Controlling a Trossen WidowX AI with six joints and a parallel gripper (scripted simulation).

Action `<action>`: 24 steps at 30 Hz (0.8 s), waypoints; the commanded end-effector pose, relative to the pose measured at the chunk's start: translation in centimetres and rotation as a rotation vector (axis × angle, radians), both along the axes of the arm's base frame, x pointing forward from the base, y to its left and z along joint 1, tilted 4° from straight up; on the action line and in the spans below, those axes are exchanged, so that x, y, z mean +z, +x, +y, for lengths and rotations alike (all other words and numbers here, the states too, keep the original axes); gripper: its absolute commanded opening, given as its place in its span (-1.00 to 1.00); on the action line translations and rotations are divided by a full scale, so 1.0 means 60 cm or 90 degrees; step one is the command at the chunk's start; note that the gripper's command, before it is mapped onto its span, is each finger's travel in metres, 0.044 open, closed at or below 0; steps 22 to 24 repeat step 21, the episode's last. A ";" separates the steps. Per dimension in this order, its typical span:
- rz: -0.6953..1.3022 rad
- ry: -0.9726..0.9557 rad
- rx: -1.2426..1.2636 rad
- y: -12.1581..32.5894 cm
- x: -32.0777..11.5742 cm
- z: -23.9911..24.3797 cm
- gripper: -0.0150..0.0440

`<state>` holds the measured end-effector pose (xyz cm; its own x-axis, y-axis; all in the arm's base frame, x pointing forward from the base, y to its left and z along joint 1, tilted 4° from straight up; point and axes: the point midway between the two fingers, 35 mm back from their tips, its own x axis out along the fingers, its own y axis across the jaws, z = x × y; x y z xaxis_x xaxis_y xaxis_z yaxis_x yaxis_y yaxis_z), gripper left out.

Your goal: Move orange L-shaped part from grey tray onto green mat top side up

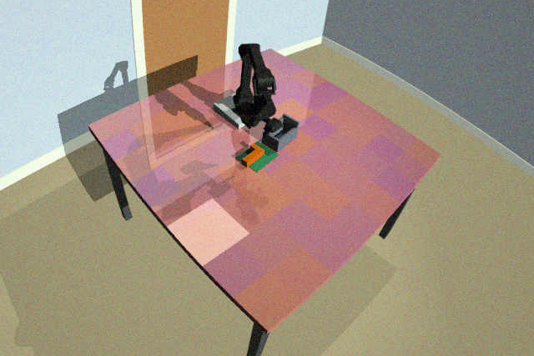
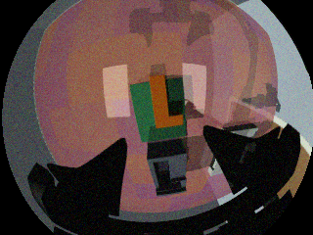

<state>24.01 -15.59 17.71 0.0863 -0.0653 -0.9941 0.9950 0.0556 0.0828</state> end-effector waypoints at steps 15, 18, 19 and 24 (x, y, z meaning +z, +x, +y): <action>-0.004 -0.003 0.000 -0.001 0.011 0.001 0.86; -0.004 -0.003 0.000 -0.001 0.011 0.001 0.86; -0.004 -0.003 0.000 -0.001 0.011 0.001 0.86; -0.004 -0.003 0.000 -0.001 0.011 0.001 0.86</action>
